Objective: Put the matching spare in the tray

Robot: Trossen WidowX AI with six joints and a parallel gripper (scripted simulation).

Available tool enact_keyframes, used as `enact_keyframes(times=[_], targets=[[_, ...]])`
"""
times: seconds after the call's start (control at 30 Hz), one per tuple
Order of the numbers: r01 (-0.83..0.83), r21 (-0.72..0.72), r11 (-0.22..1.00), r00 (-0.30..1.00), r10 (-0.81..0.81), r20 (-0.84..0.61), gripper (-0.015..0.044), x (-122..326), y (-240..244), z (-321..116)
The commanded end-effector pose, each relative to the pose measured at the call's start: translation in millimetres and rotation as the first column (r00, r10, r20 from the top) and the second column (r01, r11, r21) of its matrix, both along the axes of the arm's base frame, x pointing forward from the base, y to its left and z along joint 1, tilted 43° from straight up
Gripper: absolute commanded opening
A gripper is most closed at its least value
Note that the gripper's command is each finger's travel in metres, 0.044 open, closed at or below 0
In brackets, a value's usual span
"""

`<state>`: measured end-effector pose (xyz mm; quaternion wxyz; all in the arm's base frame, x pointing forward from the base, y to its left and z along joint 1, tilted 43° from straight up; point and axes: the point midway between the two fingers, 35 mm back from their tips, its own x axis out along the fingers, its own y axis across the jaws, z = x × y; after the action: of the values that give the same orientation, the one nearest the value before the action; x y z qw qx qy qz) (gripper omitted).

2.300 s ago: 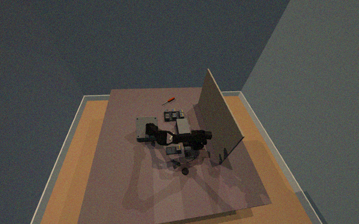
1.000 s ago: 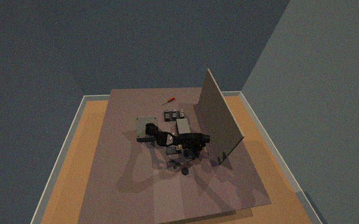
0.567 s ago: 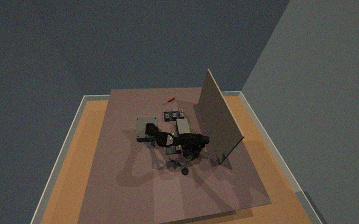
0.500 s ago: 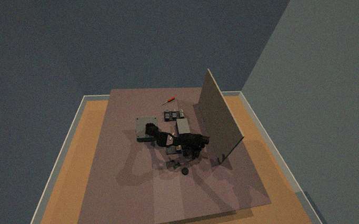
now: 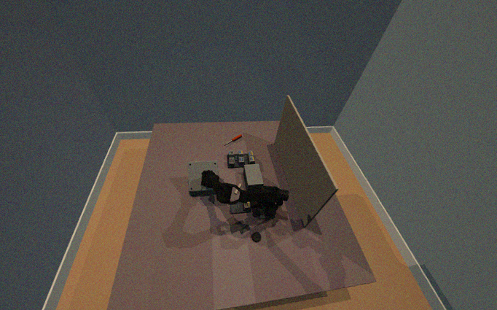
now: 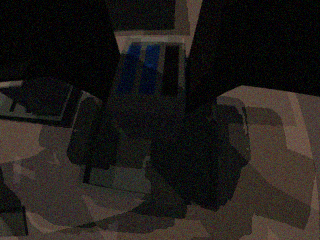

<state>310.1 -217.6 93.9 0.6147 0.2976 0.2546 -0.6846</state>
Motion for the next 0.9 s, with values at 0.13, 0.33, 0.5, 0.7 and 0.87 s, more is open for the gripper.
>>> enact_keyframes(times=[0.13, 0.33, 0.5, 0.7, 0.87], targets=[[0.0, 0.0, 1.0, 1.0, 0.0, 0.001, 0.0263, 0, 0, 0], [0.0, 0.0, 1.0, 1.0, 0.0, 0.001, 0.042, 0, 0, 0], [0.0, 0.007, 1.0, 1.0, 0.0, 0.001, 0.044, 6, 18, 18], [-0.003, 0.01, 1.0, 1.0, 0.003, -0.004, 0.044, 7, 75, 76], [-0.003, 0.01, 1.0, 1.0, 0.003, -0.004, 0.044, 7, 75, 76]])
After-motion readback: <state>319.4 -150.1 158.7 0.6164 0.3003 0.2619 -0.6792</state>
